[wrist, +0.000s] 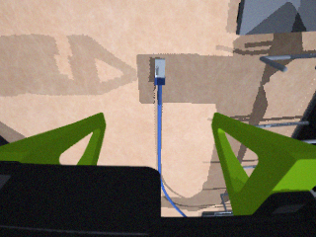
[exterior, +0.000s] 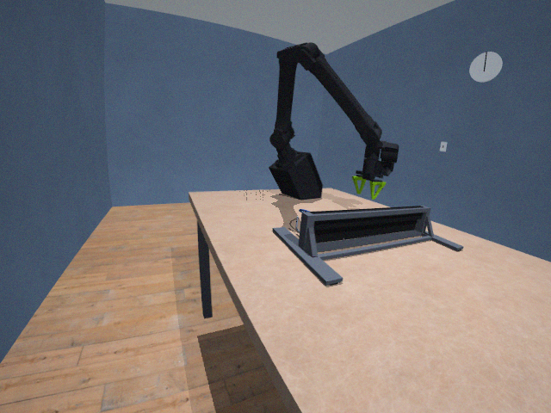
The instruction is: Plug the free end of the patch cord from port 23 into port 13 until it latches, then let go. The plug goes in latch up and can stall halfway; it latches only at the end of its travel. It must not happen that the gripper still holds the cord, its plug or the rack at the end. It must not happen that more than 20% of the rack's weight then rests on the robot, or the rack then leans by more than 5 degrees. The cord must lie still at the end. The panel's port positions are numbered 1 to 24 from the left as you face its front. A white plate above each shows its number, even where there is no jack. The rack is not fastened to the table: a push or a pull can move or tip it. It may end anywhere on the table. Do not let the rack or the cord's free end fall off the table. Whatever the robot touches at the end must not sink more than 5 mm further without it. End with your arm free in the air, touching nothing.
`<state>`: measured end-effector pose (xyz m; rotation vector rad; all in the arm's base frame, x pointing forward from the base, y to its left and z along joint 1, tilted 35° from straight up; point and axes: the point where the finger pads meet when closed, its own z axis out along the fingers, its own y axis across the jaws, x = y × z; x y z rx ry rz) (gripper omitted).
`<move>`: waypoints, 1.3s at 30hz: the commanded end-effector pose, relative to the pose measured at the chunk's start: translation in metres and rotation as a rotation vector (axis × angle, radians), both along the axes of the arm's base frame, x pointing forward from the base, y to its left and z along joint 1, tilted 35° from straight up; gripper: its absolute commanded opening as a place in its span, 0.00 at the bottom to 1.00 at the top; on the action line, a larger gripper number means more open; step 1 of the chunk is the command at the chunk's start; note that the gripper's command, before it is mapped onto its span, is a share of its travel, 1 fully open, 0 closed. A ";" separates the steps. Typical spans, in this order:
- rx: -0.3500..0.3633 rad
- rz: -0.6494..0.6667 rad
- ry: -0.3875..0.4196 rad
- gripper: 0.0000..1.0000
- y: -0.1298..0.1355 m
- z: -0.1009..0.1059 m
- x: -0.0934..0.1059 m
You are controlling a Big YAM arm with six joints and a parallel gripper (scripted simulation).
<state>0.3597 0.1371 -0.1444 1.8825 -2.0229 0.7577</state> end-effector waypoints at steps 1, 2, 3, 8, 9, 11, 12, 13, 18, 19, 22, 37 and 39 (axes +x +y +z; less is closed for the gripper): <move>0.024 -0.013 -0.028 1.00 0.003 0.005 0.016; 0.024 -0.013 -0.028 1.00 0.003 0.005 0.016; 0.024 -0.013 -0.028 1.00 0.003 0.005 0.016; 0.025 -0.013 -0.029 0.00 0.003 0.005 0.016; 0.025 -0.012 -0.030 0.00 0.003 0.005 0.017; 0.025 -0.012 -0.030 0.00 0.004 0.005 0.017; 0.025 -0.012 -0.030 0.00 0.004 0.005 0.017; 0.026 -0.012 -0.030 0.00 0.004 0.005 0.017; 0.026 -0.012 -0.031 0.00 0.004 0.005 0.017; 0.026 -0.012 -0.031 0.00 0.004 0.005 0.017; 0.027 -0.011 -0.031 0.00 0.004 0.005 0.018; 0.030 -0.012 -0.035 0.00 0.005 0.005 0.019; 0.030 -0.012 -0.036 0.00 0.005 0.005 0.019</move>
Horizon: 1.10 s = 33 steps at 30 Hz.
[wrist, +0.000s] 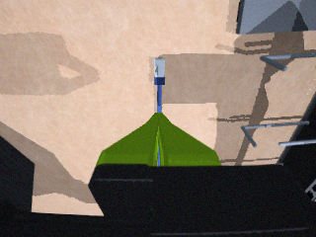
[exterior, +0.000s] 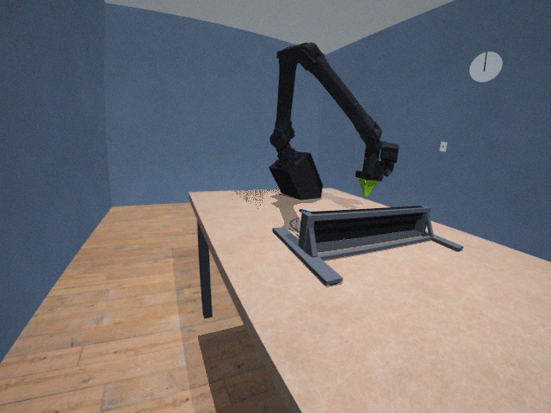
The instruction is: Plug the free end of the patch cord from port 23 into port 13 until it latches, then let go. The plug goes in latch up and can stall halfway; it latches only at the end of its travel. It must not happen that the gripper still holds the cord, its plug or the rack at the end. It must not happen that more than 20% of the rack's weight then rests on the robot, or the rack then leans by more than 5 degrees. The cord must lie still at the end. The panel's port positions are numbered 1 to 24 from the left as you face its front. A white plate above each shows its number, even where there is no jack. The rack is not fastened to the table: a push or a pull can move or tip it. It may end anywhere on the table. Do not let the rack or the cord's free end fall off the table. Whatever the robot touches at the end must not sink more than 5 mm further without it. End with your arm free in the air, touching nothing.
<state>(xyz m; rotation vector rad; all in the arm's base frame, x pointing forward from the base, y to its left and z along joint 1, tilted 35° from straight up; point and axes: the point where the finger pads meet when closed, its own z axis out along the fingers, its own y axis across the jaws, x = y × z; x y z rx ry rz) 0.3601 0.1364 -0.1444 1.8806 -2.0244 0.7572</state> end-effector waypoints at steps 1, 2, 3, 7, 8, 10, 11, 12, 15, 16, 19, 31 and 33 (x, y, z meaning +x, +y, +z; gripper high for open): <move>0.031 -0.012 -0.040 0.00 0.006 0.005 0.019; 0.033 -0.016 -0.049 0.00 0.005 0.006 0.018; 0.037 -0.022 -0.067 0.00 0.005 0.006 0.018; 0.090 -0.055 -0.223 0.00 0.017 0.009 0.024; 0.104 -0.062 -0.257 0.00 0.020 0.010 0.025; 0.132 -0.079 -0.325 0.00 0.025 0.013 0.028; 0.146 -0.088 -0.356 0.00 0.027 0.014 0.029; 0.160 -0.097 -0.386 0.00 0.029 0.015 0.031; 0.193 -0.119 -0.454 0.00 0.033 0.018 0.034; 0.206 -0.127 -0.479 0.00 0.034 0.020 0.035; 0.254 -0.158 -0.568 0.00 0.040 0.026 0.038; 0.418 -0.265 -0.825 0.00 0.052 0.049 0.046; 0.476 -0.303 -0.903 0.00 0.055 0.058 0.047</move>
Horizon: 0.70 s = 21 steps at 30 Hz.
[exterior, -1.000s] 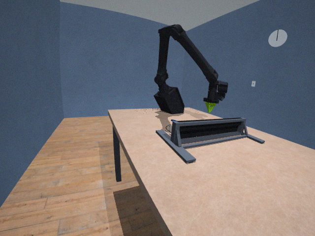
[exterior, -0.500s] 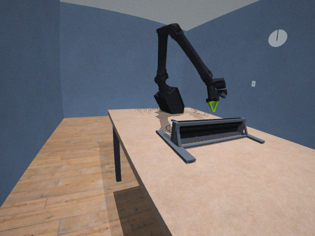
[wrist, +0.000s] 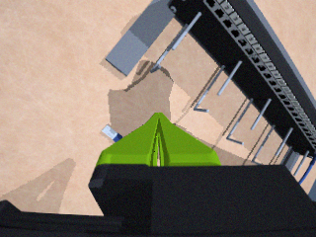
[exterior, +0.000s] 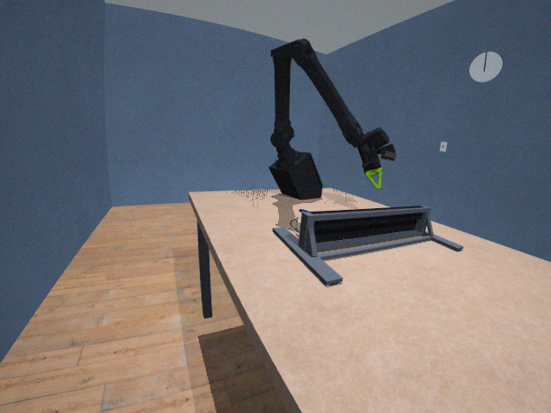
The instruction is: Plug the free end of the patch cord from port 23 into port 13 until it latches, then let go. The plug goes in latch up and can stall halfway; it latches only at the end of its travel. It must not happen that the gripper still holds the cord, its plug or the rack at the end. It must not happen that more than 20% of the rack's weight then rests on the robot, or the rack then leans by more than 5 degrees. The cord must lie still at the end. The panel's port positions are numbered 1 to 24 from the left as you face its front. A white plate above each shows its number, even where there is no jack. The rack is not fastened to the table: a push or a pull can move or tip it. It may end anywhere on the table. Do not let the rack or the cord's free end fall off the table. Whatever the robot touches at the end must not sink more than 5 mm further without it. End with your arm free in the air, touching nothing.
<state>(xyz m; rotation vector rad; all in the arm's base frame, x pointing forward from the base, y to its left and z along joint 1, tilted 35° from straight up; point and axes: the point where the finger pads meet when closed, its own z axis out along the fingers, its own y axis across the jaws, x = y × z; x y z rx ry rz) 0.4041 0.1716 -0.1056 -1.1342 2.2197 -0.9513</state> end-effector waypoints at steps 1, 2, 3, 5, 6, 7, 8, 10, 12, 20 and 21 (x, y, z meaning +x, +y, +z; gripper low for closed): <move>0.121 -0.023 -0.124 0.00 0.021 0.022 0.004; 0.141 -0.032 -0.149 0.00 0.021 0.025 0.004; 0.160 -0.040 -0.173 0.00 0.022 0.028 0.004; 0.199 -0.057 -0.219 0.00 0.023 0.034 0.004; 0.219 -0.066 -0.242 0.00 0.024 0.037 0.004; 0.239 -0.074 -0.265 0.00 0.024 0.041 0.004; 0.259 -0.082 -0.287 0.00 0.025 0.044 0.004; 0.300 -0.099 -0.332 0.00 0.025 0.050 0.003; 0.342 -0.116 -0.376 0.00 0.026 0.057 0.002; 0.501 -0.177 -0.530 0.00 0.026 0.083 -0.003; 0.524 -0.186 -0.550 0.00 0.025 0.086 -0.004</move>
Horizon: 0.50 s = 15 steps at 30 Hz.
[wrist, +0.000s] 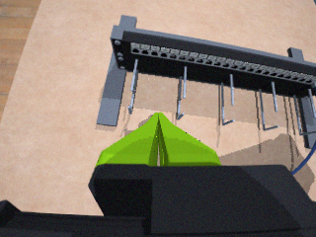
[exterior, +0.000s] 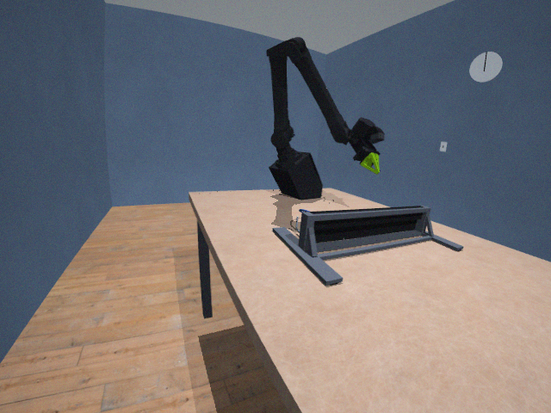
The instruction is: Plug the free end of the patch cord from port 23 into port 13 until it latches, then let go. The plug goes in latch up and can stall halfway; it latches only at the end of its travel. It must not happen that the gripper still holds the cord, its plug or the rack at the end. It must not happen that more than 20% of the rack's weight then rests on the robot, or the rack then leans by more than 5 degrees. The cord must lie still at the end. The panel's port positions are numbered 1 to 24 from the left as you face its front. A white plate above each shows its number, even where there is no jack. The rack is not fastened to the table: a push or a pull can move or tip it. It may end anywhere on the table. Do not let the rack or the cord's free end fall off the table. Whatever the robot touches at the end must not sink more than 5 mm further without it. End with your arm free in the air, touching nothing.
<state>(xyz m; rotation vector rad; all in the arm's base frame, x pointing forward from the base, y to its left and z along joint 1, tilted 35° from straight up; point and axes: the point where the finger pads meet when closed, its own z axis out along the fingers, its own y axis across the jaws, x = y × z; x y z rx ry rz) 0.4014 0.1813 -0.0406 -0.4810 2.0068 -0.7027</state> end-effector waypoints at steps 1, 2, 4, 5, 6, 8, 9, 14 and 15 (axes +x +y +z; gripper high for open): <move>0.139 -0.007 -0.107 0.00 0.015 0.025 -0.002; 0.154 -0.012 -0.121 0.00 0.015 0.027 -0.003; 0.168 -0.016 -0.133 0.00 0.015 0.030 -0.004; 0.169 -0.016 -0.134 0.00 0.015 0.030 -0.004; 0.169 -0.016 -0.133 0.00 0.015 0.029 -0.004; 0.167 -0.018 -0.131 0.00 0.014 0.028 -0.003; 0.166 -0.020 -0.130 0.00 0.013 0.027 -0.002; 0.161 -0.026 -0.130 0.00 0.010 0.023 0.009; 0.159 -0.027 -0.131 0.00 0.009 0.022 0.013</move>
